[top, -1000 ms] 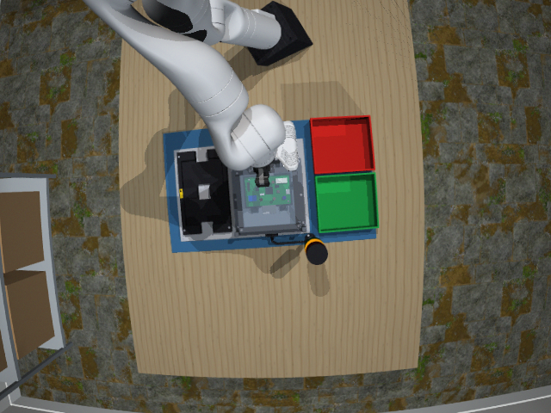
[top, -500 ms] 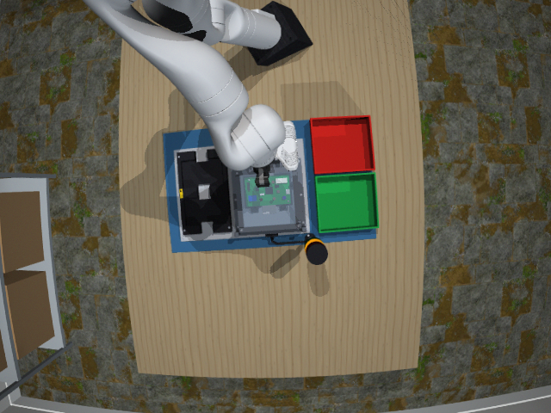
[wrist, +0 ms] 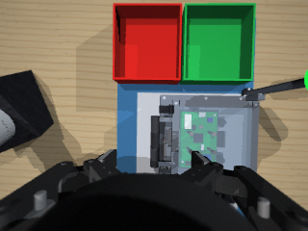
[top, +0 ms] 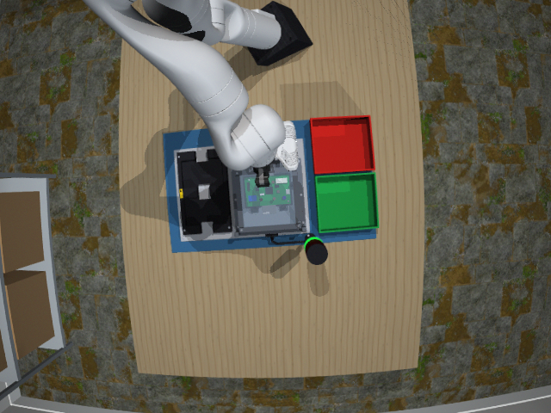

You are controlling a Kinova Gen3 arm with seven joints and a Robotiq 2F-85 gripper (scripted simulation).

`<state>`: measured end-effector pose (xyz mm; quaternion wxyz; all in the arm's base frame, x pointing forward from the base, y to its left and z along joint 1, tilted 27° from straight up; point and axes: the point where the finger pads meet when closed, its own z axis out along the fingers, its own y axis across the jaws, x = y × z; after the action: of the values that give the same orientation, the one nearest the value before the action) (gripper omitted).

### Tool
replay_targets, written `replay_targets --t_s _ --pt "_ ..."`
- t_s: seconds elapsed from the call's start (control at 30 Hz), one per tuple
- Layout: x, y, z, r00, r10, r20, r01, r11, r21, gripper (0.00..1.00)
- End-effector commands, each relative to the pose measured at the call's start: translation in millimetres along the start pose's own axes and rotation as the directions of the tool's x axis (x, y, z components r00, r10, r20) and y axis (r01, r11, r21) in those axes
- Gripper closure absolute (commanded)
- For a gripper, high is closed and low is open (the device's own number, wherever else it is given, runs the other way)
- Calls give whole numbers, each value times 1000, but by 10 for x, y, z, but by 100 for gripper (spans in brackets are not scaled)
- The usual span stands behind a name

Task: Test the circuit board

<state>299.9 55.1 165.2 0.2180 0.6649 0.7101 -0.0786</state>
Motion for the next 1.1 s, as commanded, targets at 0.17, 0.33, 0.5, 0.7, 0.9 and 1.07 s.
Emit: replay_targets --t_s 0.17,0.33,0.5,0.7,0.9,1.07 --pt "2 2 -2 1000 0 0 0 1000 -1 100" --pt "2 2 -2 1000 0 0 0 1000 -1 100" --pt "2 2 -2 1000 0 0 0 1000 -1 100" --pt "2 2 -2 1000 0 0 0 1000 -1 100" --pt "2 2 -2 1000 0 0 0 1000 -1 100" --pt "2 2 -2 1000 0 0 0 1000 -1 100"
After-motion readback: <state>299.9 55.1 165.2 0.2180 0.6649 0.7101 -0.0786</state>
